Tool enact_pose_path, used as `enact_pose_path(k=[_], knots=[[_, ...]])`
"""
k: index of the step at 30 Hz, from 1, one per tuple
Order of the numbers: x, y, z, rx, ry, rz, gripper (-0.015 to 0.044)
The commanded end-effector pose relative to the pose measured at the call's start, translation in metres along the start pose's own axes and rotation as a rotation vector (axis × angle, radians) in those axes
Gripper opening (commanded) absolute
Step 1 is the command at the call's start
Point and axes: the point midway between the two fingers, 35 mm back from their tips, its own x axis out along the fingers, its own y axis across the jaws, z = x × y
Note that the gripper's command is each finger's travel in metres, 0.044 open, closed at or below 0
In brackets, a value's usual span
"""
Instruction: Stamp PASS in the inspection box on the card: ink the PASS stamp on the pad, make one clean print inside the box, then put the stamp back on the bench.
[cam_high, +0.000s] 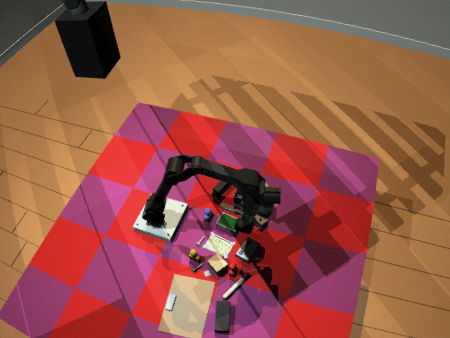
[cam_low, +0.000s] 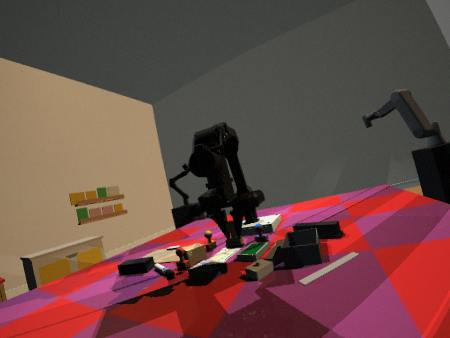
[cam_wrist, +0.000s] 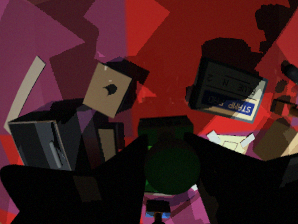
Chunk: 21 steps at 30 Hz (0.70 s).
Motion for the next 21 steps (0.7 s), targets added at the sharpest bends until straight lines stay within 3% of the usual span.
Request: enact_pose_path(k=[1, 21], knots=[[-0.0043, 0.0007, 0.0009, -0.006, -0.004, 0.005, 0.0], [-0.0138, 0.0005, -0.0007, -0.006, -0.004, 0.006, 0.0]])
